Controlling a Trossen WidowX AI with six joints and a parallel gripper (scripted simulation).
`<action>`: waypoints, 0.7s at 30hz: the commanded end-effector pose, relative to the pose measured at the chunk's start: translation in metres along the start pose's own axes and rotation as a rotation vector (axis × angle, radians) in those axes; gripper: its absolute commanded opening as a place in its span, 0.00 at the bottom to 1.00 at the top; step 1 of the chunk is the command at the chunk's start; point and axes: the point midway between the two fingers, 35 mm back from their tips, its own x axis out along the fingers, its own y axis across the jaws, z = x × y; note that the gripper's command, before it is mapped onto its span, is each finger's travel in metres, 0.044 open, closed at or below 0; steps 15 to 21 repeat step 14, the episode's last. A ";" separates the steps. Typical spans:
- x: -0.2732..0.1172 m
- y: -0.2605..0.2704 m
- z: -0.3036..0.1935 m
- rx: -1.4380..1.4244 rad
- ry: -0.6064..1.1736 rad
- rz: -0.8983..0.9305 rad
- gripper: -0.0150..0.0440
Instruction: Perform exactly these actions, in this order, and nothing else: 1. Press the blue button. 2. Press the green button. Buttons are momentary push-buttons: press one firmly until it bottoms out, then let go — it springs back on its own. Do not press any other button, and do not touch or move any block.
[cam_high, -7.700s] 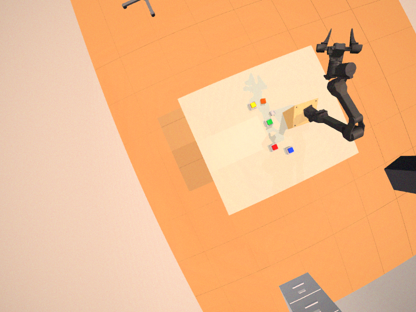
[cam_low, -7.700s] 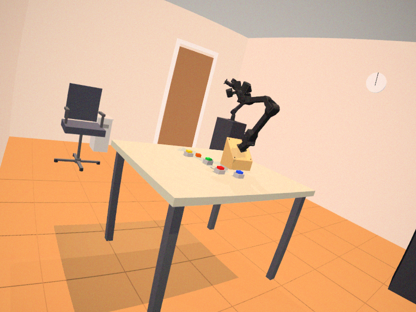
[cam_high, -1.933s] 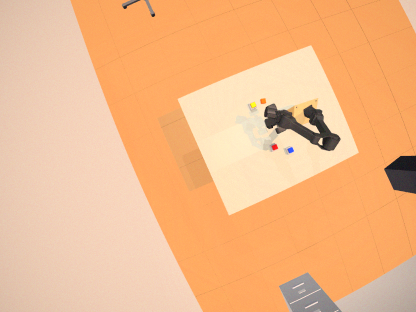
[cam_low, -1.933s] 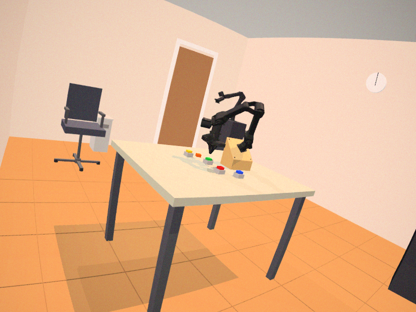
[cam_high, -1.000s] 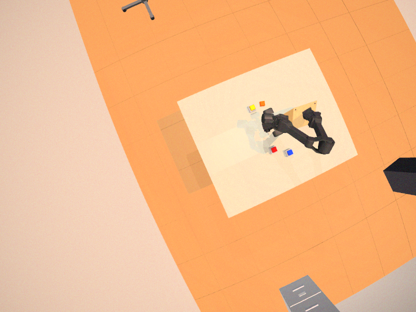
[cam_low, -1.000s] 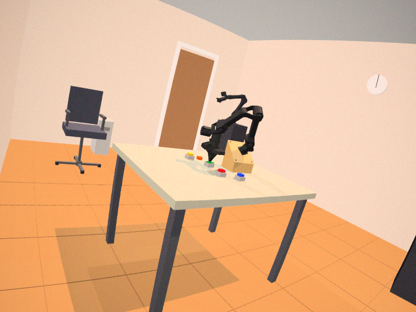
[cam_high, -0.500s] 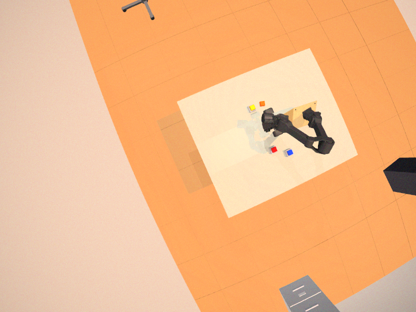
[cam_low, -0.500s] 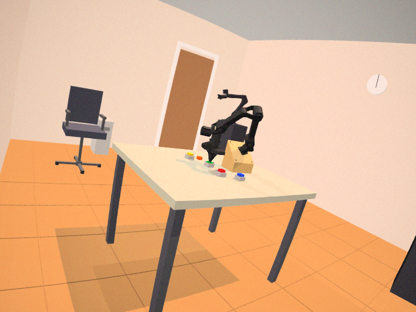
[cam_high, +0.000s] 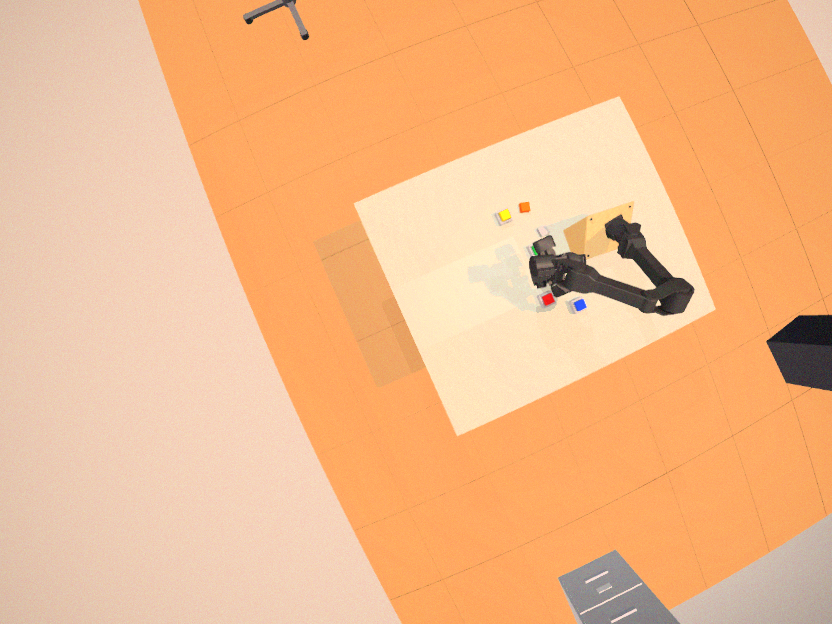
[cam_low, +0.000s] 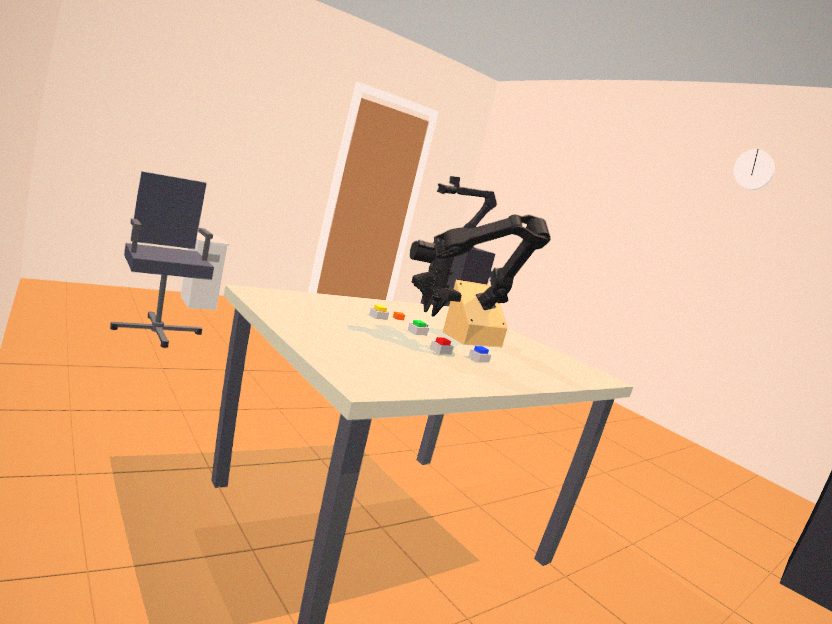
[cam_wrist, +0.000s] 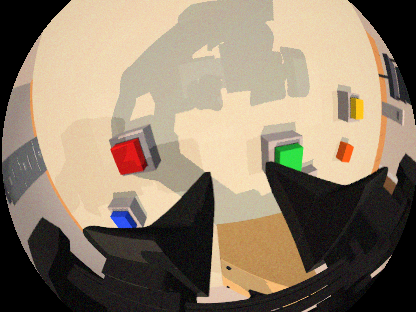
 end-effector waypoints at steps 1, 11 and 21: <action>-0.020 0.067 0.005 -0.011 -0.013 0.005 0.73; -0.049 0.164 -0.023 -0.013 -0.013 0.042 0.93; -0.049 0.164 -0.023 -0.013 -0.013 0.042 0.93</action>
